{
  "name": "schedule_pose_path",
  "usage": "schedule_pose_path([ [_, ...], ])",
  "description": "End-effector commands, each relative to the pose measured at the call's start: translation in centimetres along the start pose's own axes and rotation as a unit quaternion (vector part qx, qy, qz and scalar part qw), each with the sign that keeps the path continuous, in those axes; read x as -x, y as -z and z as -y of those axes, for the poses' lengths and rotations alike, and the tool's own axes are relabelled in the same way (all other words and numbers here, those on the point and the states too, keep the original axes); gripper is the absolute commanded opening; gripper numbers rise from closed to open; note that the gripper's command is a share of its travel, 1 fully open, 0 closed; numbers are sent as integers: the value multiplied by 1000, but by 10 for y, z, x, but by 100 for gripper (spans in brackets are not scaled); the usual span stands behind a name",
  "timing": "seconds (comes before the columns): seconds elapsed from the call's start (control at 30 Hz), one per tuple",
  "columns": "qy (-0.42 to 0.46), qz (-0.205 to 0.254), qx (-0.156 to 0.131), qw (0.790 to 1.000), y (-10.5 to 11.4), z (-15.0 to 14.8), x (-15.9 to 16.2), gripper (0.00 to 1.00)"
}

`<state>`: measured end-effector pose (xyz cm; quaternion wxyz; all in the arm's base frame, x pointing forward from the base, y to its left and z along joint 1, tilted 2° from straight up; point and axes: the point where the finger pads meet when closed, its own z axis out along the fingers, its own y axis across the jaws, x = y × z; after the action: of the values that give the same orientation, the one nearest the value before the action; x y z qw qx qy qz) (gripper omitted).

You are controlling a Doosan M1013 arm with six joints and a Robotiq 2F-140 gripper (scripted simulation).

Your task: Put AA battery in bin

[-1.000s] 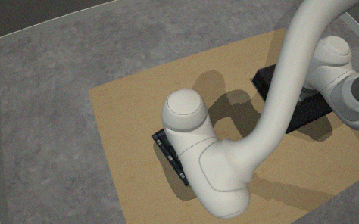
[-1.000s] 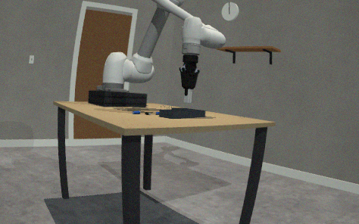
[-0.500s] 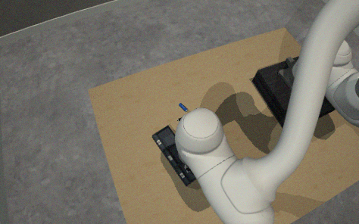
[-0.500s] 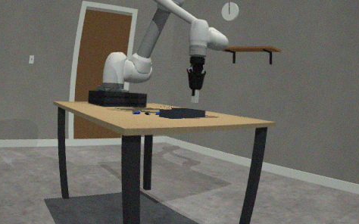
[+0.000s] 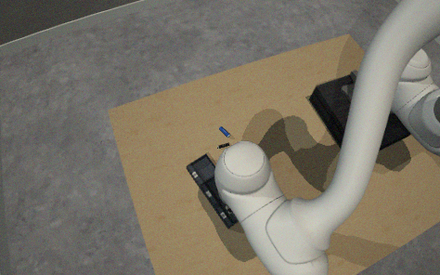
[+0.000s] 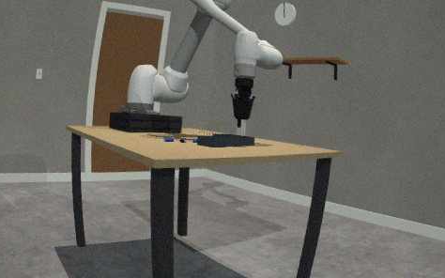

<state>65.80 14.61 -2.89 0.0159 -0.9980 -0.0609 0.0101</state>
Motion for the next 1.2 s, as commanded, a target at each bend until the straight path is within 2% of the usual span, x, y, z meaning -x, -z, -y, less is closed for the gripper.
schedule_pose_path([
  [0.0,0,0,0,1000,-7,0,0,5],
  [0.23,0,0,0,1000,-19,0,0,5],
  [1.17,0,0,0,1000,-19,0,0,5],
])
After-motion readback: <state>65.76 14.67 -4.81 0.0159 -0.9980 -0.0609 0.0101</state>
